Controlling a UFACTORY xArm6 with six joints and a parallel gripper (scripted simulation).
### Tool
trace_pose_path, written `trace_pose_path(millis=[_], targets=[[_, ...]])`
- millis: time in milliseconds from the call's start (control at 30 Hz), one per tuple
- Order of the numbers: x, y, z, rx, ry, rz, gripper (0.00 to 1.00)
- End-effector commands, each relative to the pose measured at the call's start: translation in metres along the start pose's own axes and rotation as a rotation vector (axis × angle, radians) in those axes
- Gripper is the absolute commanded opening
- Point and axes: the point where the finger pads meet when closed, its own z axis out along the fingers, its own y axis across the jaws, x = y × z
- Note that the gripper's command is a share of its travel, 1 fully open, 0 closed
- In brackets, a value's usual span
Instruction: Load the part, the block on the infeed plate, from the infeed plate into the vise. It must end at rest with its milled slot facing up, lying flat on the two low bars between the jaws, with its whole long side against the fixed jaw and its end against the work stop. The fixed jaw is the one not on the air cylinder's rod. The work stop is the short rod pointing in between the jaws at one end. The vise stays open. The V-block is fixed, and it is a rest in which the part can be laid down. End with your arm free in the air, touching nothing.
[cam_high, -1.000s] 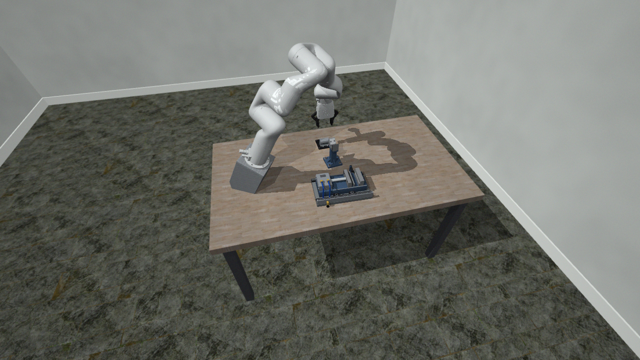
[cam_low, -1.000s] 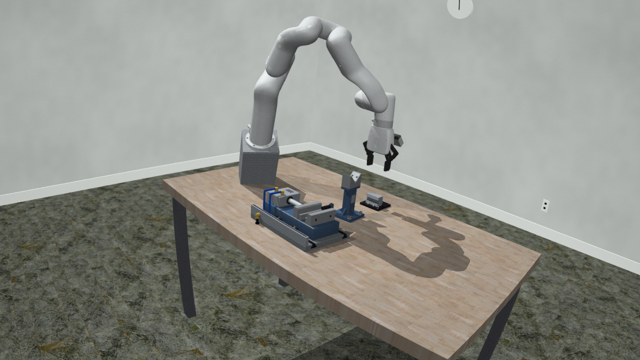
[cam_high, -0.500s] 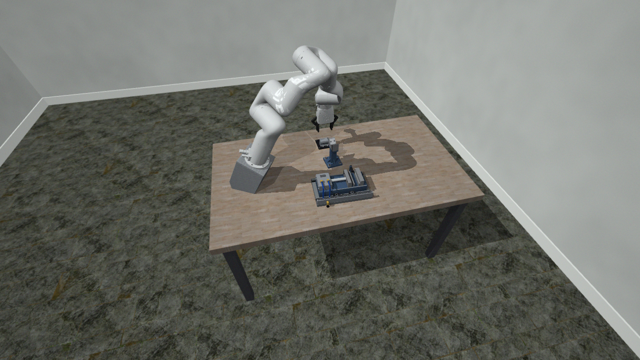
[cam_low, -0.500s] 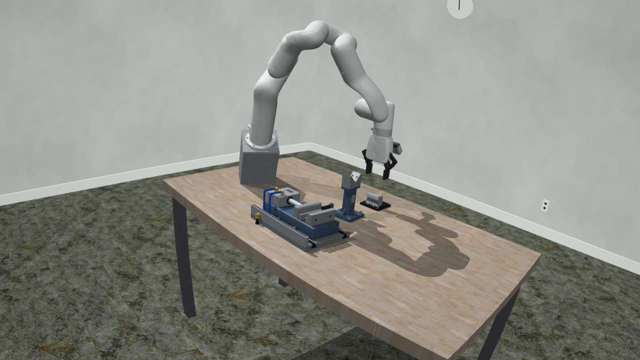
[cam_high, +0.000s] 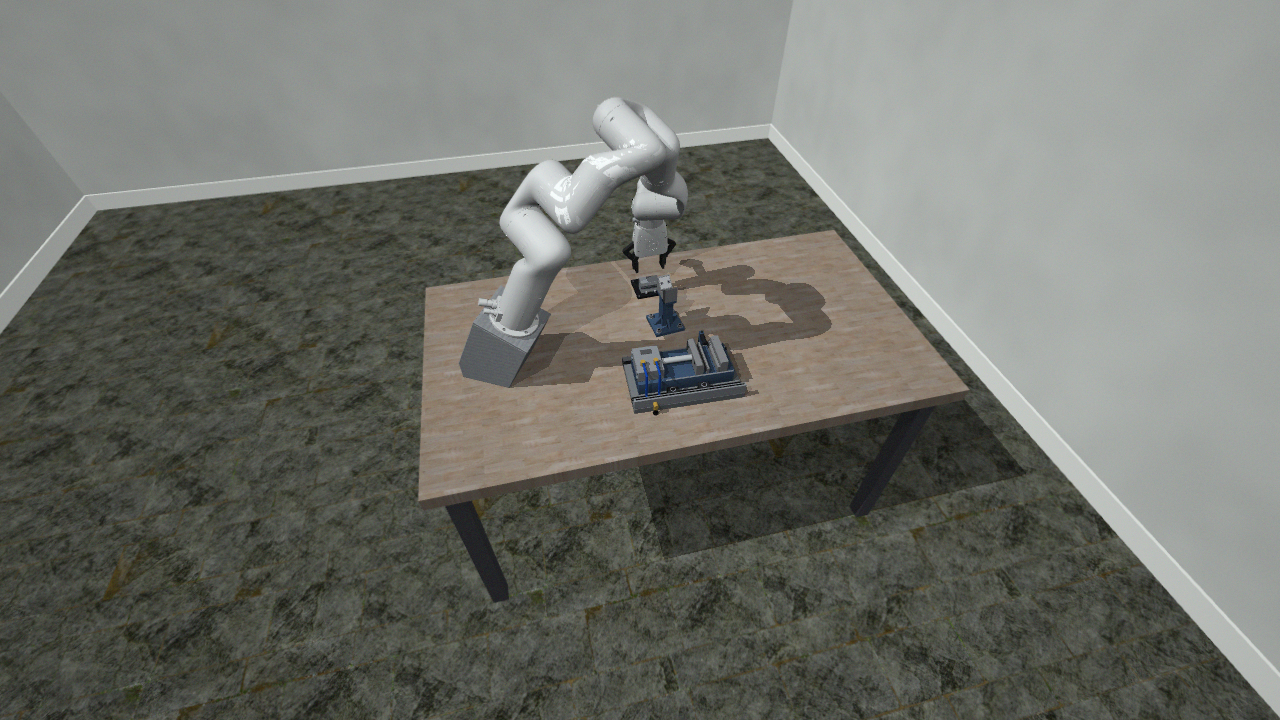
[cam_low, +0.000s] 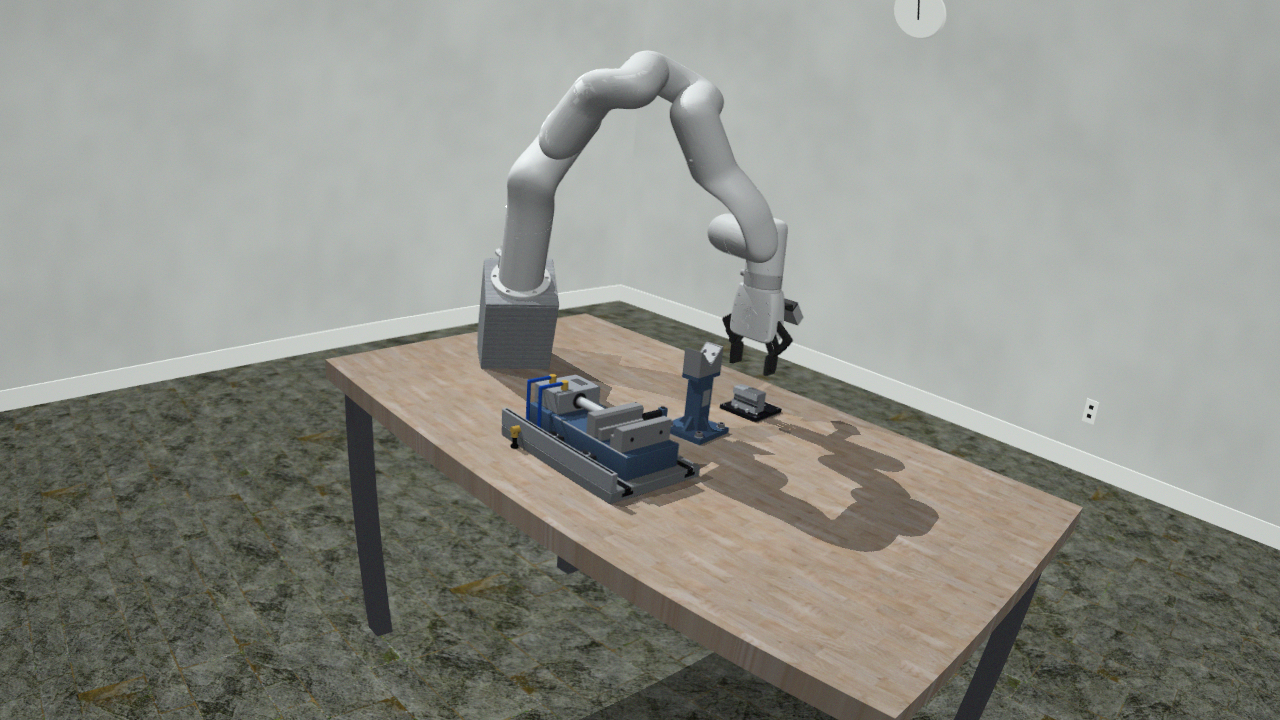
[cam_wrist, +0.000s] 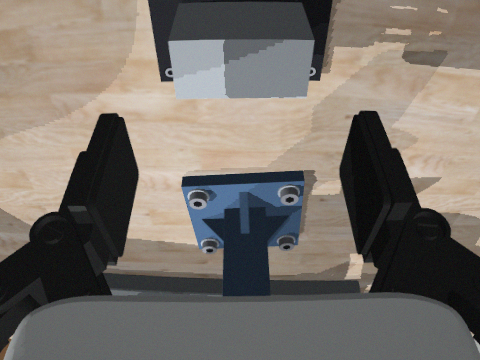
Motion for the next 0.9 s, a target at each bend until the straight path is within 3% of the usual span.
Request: trace_pose_path(millis=[0,867], targets=[[0.001,0.001,0.006,-0.003,0.002,0.001,0.89],[0.001,0.002,0.045,-0.003,0.002,0.001,0.89]])
